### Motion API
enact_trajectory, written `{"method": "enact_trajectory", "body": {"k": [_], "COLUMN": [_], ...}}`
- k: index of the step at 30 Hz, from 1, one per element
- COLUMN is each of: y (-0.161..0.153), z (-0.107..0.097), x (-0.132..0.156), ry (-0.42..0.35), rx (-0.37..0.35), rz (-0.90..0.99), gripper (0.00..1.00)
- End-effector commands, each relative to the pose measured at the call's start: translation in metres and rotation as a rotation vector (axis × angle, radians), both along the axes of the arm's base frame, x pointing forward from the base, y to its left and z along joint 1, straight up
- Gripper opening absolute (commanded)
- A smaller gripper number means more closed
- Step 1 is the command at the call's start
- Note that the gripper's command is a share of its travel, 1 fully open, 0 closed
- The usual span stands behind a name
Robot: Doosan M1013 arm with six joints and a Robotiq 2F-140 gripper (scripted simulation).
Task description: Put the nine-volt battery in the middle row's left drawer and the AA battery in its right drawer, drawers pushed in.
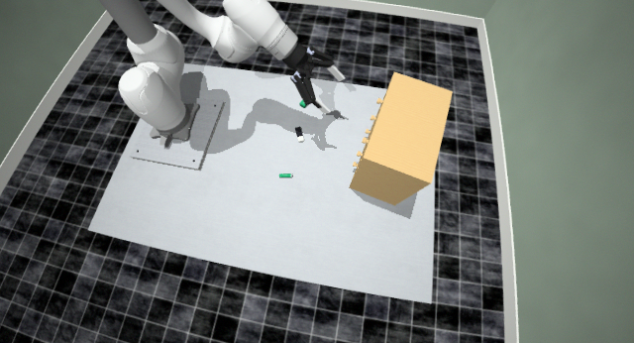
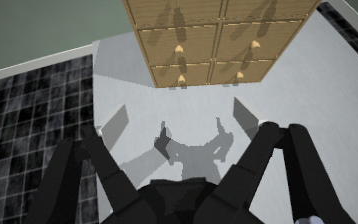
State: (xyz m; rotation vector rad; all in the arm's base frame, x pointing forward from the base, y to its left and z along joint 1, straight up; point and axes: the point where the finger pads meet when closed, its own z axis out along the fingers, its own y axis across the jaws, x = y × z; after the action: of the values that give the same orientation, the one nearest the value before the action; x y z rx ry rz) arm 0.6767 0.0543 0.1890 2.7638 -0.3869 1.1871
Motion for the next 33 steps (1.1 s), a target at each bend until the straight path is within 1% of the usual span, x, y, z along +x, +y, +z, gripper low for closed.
{"method": "enact_trajectory", "body": {"k": [1,4,19,21,28,33], "y": [-0.003,-0.003,-0.007,-0.007,-0.008,-0.009], "z": [-0.004,-0.005,-0.020,-0.020,-0.026,-0.029], "x": [0.003,0.004,0.018,0.018,0.025,0.027], "ry": [-0.084,-0.095,-0.268,-0.268,-0.343,-0.374], "rx": [-0.030,-0.033,-0.084,-0.084,-0.104,-0.114], "rz": [-0.015,-0.015,-0.014,-0.014,-0.013,-0.014], "gripper": [1.00,1.00,1.00,1.00,1.00,1.00]}}
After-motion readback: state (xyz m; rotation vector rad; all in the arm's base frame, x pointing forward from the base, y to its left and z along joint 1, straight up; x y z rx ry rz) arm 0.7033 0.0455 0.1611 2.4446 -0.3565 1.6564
